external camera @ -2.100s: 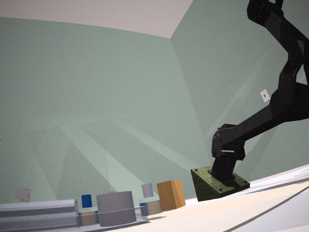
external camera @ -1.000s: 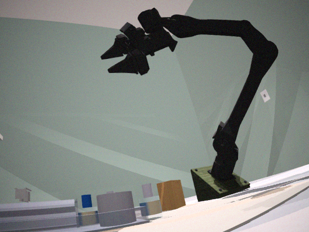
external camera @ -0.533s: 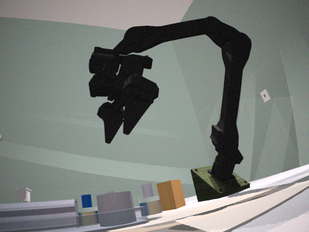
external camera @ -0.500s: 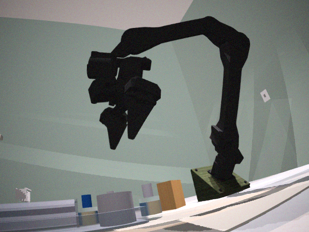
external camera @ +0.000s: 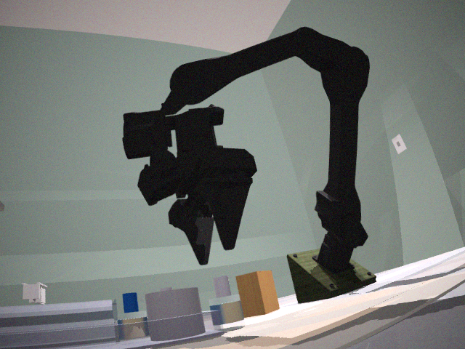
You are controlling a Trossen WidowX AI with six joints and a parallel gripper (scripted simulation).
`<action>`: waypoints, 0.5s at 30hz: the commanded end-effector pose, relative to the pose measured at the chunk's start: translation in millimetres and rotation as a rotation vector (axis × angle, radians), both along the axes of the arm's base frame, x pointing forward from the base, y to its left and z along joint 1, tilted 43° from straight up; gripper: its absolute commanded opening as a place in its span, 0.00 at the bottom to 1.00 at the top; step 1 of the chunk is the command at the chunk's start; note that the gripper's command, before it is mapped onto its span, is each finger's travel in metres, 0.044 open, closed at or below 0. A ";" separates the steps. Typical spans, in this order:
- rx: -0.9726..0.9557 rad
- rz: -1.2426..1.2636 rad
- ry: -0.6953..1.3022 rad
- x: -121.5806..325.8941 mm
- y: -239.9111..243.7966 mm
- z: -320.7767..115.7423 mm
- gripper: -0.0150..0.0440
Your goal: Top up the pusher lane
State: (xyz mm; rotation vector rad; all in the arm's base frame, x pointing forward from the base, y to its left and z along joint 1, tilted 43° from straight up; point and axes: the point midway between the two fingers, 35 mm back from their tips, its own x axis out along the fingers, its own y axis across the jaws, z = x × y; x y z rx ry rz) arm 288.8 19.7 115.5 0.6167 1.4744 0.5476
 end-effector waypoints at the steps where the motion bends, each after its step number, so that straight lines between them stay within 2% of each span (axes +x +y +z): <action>1: 0.005 -0.005 0.006 -1.4 6.1 -6.0 1.00; 15: 0.006 -0.005 0.006 -1.2 25.5 -28.1 1.00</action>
